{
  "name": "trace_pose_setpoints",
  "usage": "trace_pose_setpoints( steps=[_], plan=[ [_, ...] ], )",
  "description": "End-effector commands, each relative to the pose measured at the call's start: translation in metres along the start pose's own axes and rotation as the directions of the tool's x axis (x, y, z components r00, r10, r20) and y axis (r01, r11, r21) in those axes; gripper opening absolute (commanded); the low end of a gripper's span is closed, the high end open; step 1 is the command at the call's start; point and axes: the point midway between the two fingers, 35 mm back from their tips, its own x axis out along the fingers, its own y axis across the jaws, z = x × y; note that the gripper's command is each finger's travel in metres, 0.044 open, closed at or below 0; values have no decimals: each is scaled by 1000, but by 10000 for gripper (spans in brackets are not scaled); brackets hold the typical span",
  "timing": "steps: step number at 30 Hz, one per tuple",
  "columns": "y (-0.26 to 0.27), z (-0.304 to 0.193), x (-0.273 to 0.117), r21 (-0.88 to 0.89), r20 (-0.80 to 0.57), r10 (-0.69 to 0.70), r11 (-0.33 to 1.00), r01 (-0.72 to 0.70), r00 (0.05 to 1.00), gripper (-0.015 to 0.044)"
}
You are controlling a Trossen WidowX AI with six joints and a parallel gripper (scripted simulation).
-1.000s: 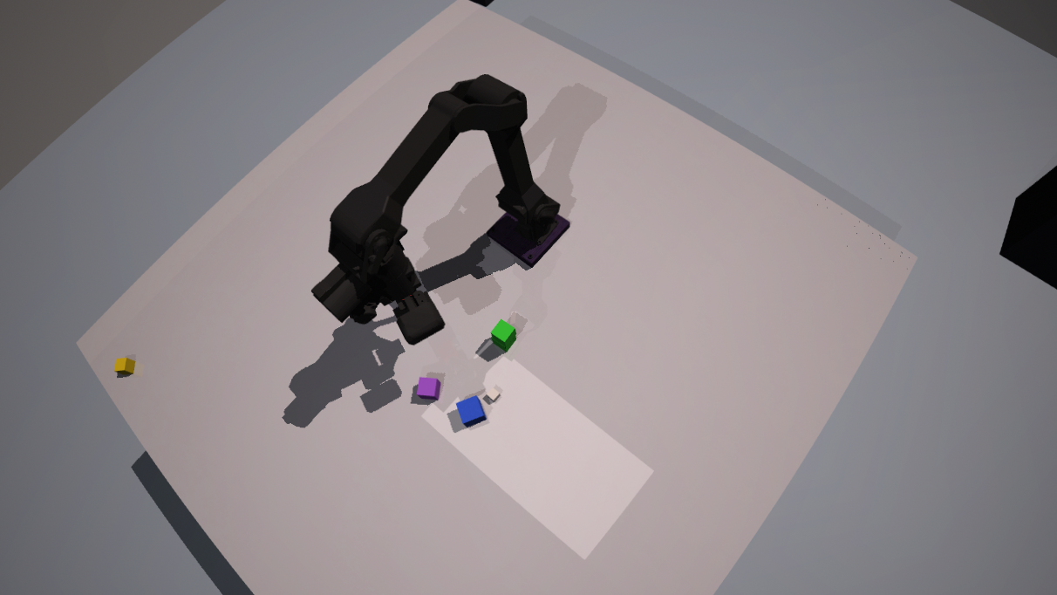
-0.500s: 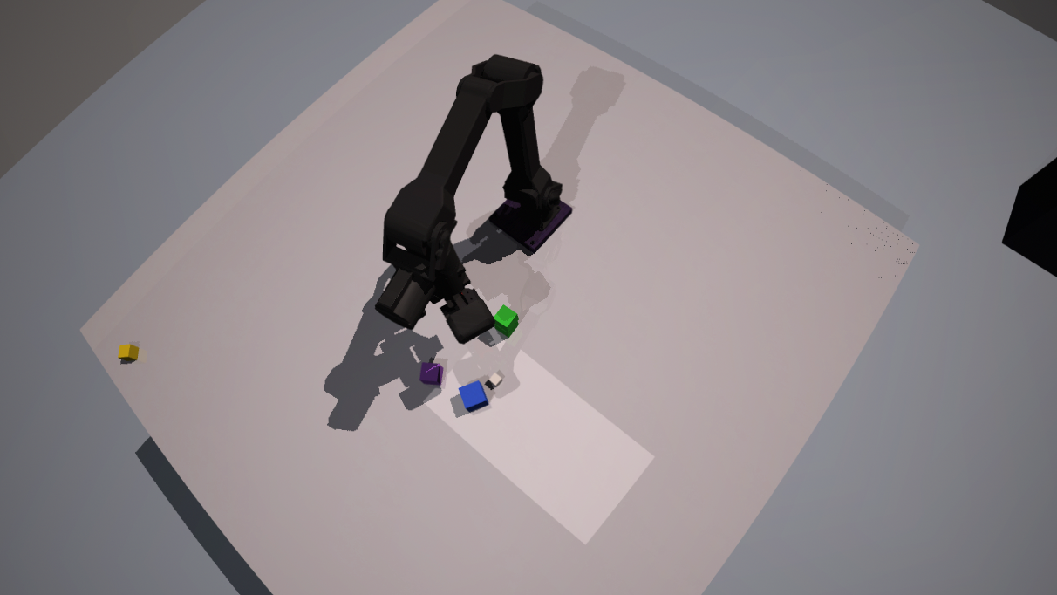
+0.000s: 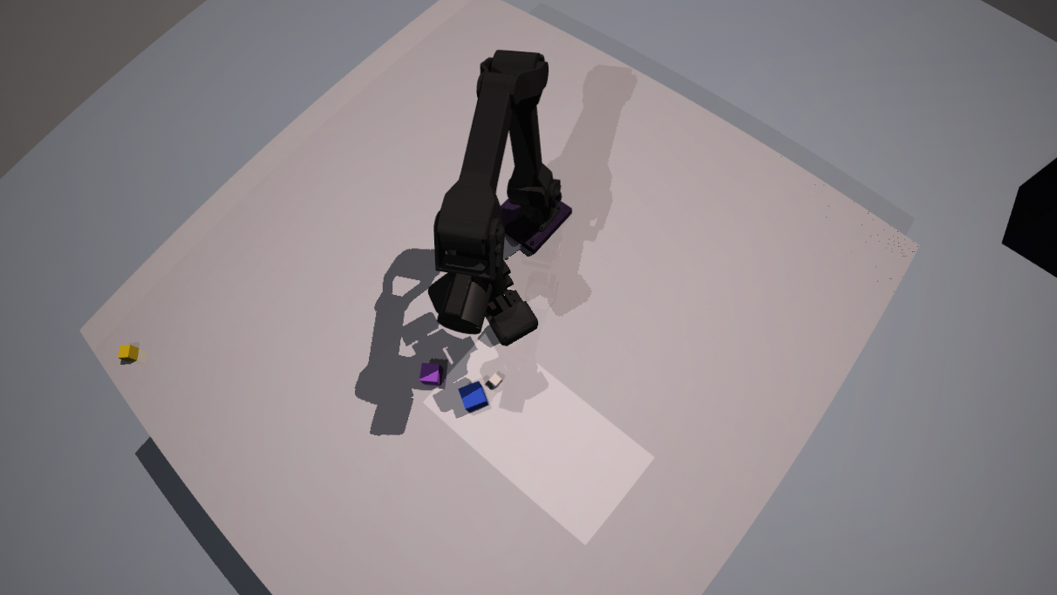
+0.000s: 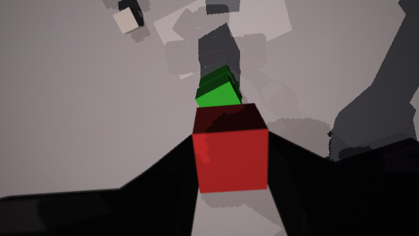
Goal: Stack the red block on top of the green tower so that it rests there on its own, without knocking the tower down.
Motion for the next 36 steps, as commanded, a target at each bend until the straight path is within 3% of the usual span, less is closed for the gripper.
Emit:
trace_pose_setpoints(
  steps=[1,19,36],
  plan=[
    [0,-4,3,12,-2,1,1000,-1,1000,0],
    [1,-5,55,12,-2,1,1000,-1,1000,0],
    [1,-5,56,12,-2,1,1000,-1,1000,0]
  ],
)
